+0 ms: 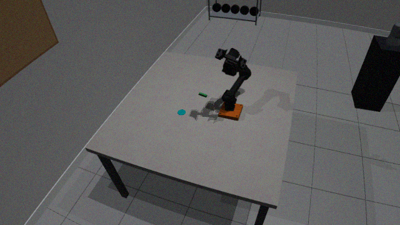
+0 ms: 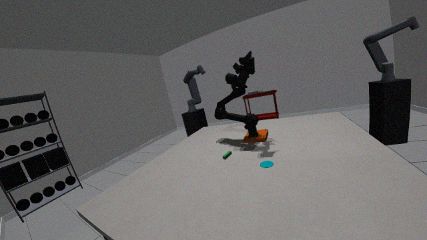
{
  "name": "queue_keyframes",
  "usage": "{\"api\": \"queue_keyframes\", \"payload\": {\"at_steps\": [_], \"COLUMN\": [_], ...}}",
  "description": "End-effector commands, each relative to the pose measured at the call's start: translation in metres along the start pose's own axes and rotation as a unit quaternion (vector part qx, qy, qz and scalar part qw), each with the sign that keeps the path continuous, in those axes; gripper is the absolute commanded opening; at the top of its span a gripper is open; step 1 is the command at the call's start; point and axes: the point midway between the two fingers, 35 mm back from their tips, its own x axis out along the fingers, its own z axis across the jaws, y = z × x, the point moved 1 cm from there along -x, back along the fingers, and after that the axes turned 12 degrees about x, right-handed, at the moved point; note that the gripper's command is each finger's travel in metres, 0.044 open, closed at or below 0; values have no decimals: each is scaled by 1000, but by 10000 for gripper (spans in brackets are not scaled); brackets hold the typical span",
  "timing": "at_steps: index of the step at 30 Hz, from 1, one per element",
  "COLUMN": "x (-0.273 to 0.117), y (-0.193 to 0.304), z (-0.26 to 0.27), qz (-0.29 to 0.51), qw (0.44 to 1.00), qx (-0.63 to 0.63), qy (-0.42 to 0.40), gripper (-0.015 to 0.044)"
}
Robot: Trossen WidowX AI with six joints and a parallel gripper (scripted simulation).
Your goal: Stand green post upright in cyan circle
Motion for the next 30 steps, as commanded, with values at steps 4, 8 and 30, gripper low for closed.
{"api": "queue_keyframes", "payload": {"at_steps": [4,8,30], "x": [3,9,-34], "y": [8,28,108], "z": [-9,-35,-172], "qz": [17,61,286], "qw": [1000,995,892], "qx": [-3,-11,-37], "qy": [20,76,348], "gripper": [295,233,233]}}
